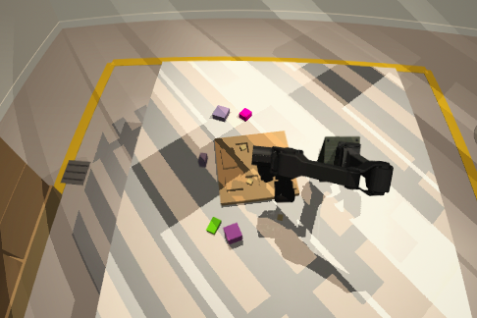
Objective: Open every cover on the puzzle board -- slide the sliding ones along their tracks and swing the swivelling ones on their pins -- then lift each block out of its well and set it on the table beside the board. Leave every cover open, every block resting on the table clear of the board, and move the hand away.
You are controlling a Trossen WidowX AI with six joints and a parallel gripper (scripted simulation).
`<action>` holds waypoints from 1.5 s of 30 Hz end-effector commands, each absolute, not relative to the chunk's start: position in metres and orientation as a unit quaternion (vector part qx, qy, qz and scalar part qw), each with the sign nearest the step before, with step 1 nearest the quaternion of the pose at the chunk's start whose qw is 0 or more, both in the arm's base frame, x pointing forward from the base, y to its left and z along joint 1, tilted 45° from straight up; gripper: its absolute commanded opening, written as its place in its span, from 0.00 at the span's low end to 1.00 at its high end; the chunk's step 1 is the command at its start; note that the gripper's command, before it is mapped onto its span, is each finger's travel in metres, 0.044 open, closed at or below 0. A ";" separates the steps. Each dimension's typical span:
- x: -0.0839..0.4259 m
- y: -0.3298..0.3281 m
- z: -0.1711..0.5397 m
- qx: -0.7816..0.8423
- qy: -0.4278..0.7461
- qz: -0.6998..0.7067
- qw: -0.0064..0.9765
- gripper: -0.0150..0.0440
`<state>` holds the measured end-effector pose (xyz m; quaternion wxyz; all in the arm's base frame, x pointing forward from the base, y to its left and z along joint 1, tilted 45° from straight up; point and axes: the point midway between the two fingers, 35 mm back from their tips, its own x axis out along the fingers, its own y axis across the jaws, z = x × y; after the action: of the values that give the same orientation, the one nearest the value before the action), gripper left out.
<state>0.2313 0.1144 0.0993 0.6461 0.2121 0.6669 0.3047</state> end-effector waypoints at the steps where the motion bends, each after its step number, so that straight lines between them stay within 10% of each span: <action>1: 0.221 0.122 0.108 0.215 0.666 0.306 0.646 0.39; 45: 0.167 0.175 0.116 0.218 0.666 0.314 0.641 0.39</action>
<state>0.1683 0.1730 0.1229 0.6443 0.2183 0.6599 0.3189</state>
